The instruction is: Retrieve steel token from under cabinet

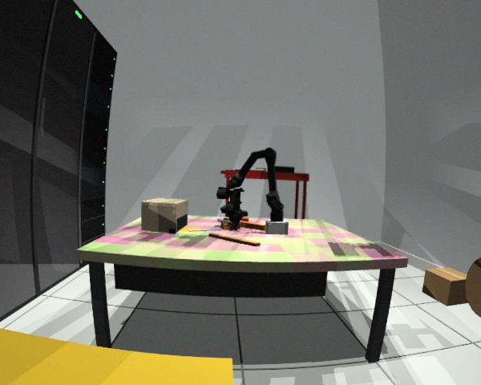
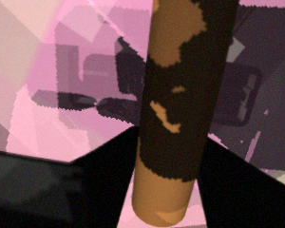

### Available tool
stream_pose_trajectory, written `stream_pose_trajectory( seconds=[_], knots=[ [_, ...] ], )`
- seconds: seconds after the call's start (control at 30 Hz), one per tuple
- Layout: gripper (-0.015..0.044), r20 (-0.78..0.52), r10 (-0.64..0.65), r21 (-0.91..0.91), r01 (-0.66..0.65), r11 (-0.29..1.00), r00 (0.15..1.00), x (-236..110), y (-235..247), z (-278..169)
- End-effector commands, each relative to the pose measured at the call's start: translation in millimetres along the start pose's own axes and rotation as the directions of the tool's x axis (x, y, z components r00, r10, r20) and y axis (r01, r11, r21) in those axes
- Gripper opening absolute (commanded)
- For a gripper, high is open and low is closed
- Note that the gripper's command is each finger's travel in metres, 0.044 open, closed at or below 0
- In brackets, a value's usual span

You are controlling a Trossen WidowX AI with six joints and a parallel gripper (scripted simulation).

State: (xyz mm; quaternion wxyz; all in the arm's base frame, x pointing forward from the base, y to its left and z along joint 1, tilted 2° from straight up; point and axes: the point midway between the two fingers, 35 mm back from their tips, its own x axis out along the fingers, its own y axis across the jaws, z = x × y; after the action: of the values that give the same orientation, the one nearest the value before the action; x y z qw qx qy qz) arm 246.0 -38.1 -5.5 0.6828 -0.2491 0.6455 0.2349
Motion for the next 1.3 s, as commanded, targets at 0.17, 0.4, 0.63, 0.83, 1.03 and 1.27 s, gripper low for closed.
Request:
stream_pose_trajectory(
  seconds=[0.17, 0.4, 0.63, 0.83, 1.03, 1.27],
  knots=[
    [0.0000, 0.004, 0.000, -0.004, 0.000, 1.000, 1.000, -0.9, 5.0, 9.1],
    [0.0000, 0.005, 0.000, -0.005, 0.000, 1.000, 1.000, -0.9, 9.0, 14.6],
    [0.0000, 0.005, 0.001, -0.007, -0.001, 1.000, 1.000, -1.0, 13.1, 20.0],
    [0.0000, 0.006, 0.001, -0.007, -0.001, 1.000, 1.000, -1.0, 16.6, 24.6],
    [0.0000, 0.006, 0.002, -0.008, -0.001, 1.000, 1.000, -1.1, 20.3, 29.1],
    [0.0000, 0.007, 0.002, -0.008, -0.002, 1.000, 1.000, -1.1, 24.7, 34.3]
  ],
)
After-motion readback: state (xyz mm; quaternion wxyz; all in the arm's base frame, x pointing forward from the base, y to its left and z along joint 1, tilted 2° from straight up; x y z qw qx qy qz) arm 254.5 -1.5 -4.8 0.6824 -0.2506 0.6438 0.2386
